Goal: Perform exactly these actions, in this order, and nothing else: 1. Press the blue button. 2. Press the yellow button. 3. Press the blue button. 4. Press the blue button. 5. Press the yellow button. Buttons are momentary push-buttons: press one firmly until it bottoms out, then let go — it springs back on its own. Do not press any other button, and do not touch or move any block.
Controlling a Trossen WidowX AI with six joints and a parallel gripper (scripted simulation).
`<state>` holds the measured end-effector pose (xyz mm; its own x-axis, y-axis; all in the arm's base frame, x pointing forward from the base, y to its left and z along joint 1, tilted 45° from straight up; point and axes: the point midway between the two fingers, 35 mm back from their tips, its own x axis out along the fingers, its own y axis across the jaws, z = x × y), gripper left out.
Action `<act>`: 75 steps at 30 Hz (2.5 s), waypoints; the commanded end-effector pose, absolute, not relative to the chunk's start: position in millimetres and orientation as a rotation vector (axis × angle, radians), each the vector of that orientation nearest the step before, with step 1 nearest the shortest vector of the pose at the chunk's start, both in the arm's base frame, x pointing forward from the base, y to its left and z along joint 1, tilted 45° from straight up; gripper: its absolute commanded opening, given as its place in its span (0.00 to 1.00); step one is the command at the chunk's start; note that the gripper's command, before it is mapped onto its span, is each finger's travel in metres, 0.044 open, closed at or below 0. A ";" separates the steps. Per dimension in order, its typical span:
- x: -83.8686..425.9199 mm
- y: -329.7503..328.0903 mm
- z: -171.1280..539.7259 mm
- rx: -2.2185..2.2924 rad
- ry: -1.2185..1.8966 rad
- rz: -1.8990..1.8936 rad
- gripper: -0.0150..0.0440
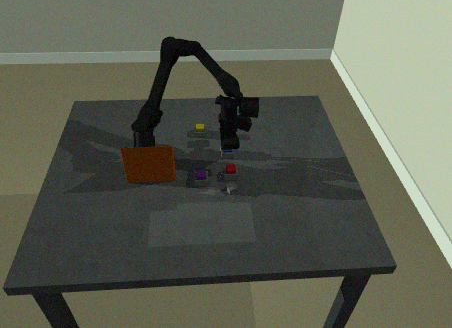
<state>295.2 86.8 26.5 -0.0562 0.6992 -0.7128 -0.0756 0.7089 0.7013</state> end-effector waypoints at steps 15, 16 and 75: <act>298.8 48.6 65.2 0.538 1.514 0.683 0.29; 299.8 37.3 76.4 0.538 1.514 0.682 0.29; 186.4 170.6 119.0 0.549 1.516 0.692 0.29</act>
<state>188.4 167.6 124.1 -0.0627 0.7111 -0.7003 -0.0723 0.6966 0.7138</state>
